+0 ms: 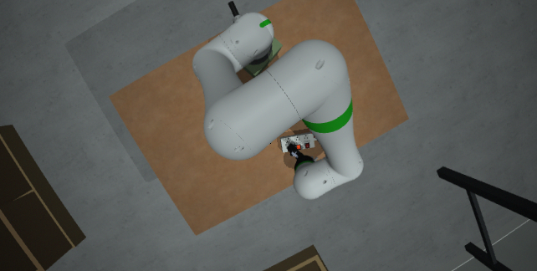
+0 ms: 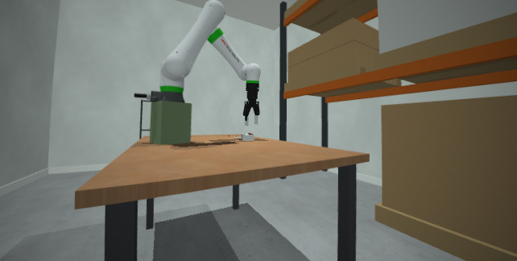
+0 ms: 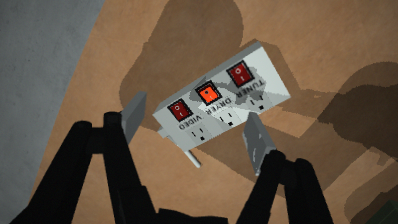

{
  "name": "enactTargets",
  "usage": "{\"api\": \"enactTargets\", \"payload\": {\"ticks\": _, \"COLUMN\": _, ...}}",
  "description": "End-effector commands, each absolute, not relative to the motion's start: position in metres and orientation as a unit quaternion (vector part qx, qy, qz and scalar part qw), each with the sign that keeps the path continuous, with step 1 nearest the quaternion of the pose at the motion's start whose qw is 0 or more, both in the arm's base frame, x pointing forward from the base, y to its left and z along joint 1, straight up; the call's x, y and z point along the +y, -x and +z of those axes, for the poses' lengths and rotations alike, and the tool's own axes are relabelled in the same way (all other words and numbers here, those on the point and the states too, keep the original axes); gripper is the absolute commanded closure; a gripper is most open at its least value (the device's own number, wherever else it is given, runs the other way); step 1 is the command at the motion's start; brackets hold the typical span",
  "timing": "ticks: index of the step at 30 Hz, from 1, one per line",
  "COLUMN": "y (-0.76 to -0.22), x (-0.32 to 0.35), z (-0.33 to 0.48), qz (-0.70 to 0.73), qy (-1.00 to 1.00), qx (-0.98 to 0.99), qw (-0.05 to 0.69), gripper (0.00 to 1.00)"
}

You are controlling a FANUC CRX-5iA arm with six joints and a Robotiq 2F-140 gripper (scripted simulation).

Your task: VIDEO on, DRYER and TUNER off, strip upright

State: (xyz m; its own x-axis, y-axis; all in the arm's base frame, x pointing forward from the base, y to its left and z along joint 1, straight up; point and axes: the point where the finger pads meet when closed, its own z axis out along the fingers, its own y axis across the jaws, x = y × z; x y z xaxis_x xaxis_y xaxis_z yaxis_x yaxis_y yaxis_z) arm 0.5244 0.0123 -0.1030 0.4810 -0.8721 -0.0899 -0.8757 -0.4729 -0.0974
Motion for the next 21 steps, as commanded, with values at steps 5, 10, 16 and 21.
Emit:
{"api": "enactTargets", "payload": {"ticks": 5, "y": -0.5245, "x": 0.0123, "z": -0.1028, "qz": 0.008, "qy": 0.728, "qx": 0.685, "qw": 0.035, "gripper": 1.00}}
{"api": "enactTargets", "payload": {"ticks": 10, "y": -0.5245, "x": 0.0123, "z": -0.1028, "qz": 0.004, "qy": 0.655, "qx": 0.756, "qw": 0.017, "gripper": 1.00}}
{"api": "enactTargets", "payload": {"ticks": 16, "y": -0.5245, "x": 0.0123, "z": -0.1028, "qz": -0.004, "qy": 0.606, "qx": 0.795, "qw": -0.001, "gripper": 1.00}}
{"api": "enactTargets", "payload": {"ticks": 21, "y": -0.5245, "x": 0.0123, "z": -0.1028, "qz": -0.004, "qy": 0.606, "qx": 0.795, "qw": -0.001, "gripper": 1.00}}
